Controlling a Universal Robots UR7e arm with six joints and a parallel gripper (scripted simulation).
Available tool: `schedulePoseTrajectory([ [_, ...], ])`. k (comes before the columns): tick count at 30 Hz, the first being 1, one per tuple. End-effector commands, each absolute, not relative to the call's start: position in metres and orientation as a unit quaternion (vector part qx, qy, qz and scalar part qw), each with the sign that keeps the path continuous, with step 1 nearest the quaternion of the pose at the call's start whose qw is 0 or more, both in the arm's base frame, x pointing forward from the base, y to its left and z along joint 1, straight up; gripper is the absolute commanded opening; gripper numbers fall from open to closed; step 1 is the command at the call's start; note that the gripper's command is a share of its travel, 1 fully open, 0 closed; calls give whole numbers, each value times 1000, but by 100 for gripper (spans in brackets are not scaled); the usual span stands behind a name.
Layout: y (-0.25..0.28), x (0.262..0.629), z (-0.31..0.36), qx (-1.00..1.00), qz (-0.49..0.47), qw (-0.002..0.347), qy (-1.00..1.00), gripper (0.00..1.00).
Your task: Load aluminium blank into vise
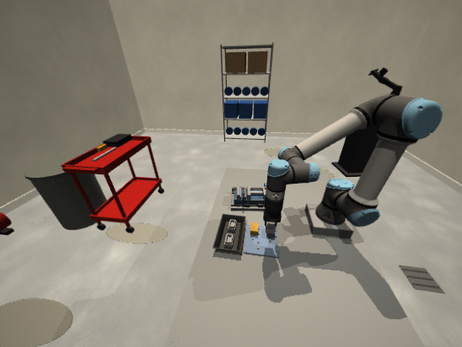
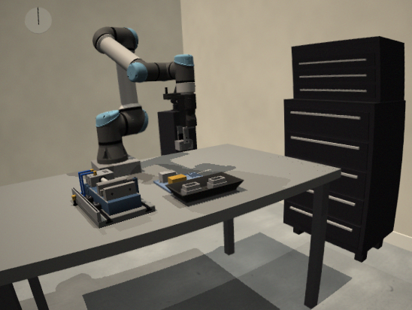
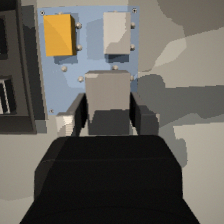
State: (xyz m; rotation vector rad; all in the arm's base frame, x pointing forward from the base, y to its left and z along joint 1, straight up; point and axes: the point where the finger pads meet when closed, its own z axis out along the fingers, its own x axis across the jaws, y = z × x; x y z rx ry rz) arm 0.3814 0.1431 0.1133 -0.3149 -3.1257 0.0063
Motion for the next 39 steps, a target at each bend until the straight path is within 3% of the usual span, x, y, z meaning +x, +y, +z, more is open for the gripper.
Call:
schedulePoseTrajectory([
  [1,110,406,115,-94,2,-1,-996,0],
  [20,-58,472,116,-67,2,-1,-998,0],
  [39,-214,473,114,-45,2,-1,-999,0],
])
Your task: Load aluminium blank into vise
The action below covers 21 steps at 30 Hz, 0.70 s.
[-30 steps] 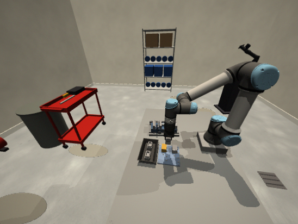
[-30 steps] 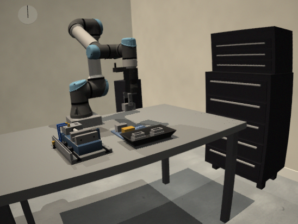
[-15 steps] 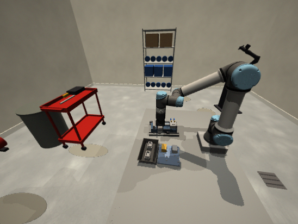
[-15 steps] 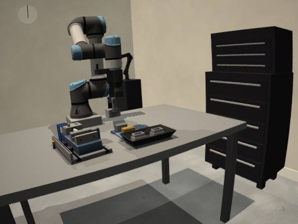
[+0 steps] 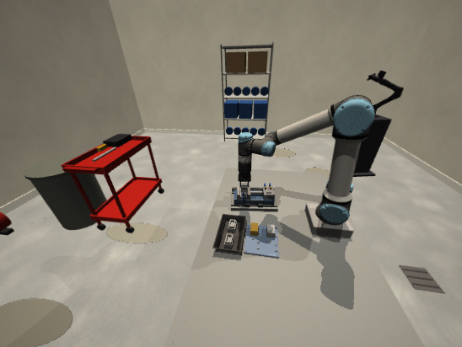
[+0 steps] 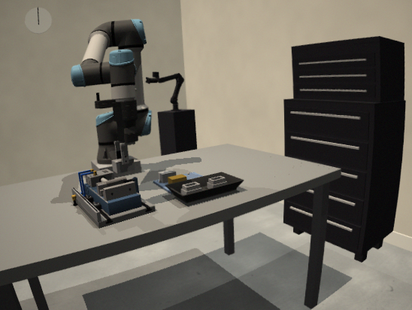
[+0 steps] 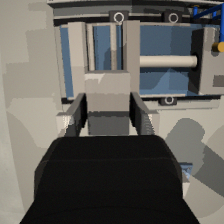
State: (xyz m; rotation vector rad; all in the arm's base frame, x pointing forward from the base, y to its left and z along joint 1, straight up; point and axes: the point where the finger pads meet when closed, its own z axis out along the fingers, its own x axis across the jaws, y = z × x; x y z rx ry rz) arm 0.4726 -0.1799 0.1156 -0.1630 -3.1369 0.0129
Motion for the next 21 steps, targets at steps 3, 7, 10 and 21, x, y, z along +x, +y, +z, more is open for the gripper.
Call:
schedulePoseTrajectory([
  [3,-217,473,114,-45,2,-1,-999,0],
  [7,-222,472,114,-44,2,-1,-999,0],
  [10,-222,472,114,-44,2,-1,-999,0],
  [21,-222,472,114,-44,2,-1,-999,0],
])
